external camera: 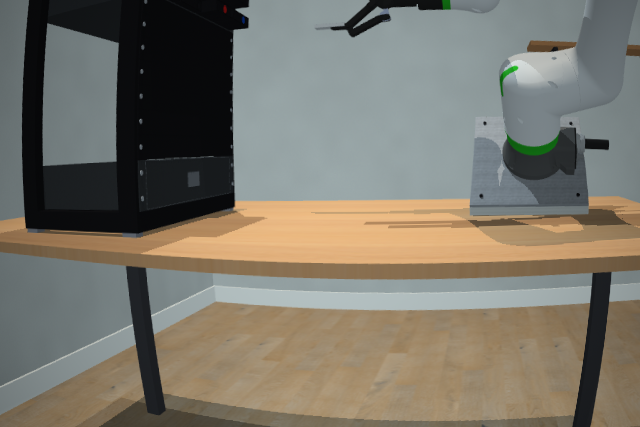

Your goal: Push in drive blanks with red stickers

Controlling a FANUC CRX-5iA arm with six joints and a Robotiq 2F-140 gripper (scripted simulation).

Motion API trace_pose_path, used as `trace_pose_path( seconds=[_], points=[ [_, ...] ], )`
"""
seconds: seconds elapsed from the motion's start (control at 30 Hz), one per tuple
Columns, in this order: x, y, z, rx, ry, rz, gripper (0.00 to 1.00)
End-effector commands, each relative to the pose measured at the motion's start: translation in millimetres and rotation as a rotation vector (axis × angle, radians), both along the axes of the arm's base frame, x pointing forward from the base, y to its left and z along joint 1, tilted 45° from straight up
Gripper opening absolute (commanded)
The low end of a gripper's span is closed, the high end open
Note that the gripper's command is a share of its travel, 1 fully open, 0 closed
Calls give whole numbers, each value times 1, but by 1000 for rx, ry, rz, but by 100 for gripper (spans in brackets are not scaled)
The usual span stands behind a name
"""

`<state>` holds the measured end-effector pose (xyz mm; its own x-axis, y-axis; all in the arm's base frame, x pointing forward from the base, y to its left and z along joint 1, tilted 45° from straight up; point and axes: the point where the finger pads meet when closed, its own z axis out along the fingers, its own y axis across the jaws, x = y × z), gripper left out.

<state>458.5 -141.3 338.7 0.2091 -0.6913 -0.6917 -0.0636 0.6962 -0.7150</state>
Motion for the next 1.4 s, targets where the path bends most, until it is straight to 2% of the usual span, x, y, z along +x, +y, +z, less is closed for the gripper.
trace_pose_path(
  seconds=[0.0,1.37],
  points=[
    [0,-5,2,5,-6,-13,100],
    [0,-9,3,9,-10,-21,100]
  ],
)
